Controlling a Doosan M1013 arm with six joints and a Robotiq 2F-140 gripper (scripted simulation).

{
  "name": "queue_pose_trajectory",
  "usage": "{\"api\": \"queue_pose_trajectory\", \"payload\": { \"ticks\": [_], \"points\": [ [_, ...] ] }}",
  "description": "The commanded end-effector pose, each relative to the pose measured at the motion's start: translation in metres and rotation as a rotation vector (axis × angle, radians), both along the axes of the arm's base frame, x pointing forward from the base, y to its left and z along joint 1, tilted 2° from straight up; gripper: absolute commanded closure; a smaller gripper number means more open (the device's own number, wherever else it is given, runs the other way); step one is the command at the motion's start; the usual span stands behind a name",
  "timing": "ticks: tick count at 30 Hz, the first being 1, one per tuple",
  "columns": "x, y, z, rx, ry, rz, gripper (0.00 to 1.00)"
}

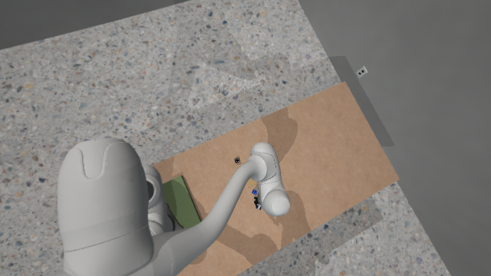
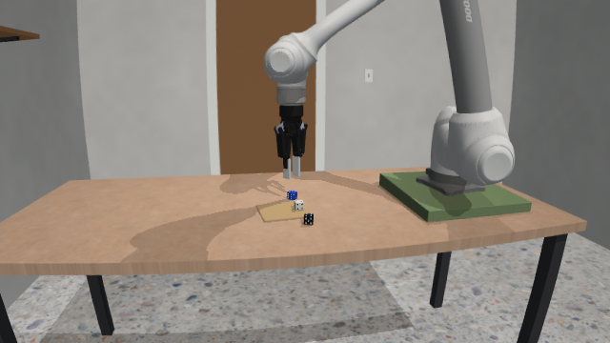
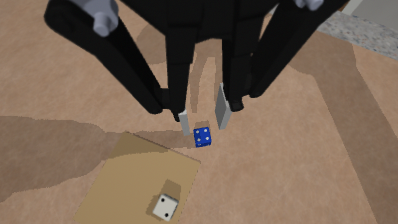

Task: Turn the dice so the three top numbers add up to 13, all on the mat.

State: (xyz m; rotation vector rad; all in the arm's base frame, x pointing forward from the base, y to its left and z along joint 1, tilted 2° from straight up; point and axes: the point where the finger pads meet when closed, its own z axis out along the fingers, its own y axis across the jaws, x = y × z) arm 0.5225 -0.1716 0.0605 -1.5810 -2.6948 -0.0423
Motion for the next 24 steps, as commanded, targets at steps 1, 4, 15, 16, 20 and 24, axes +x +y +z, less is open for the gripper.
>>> {"api": "queue_pose_trajectory", "payload": {
  "ticks": [1, 4, 15, 16, 20, 24],
  "points": [
    [0.000, 0.000, -0.002, 0.000, 0.000, 0.000, 0.75],
    [0.000, 0.000, -0.007, 0.000, 0.000, 0.000, 0.75],
    [0.000, 0.001, -0.024, 0.000, 0.000, 0.000, 0.75],
    [0.000, 0.001, -0.026, 0.000, 0.000, 0.000, 0.75],
    [0.000, 0.001, -0.028, 0.000, 0.000, 0.000, 0.75],
    [0.000, 0.001, -0.033, 0.000, 0.000, 0.000, 0.75]
  ]
}}
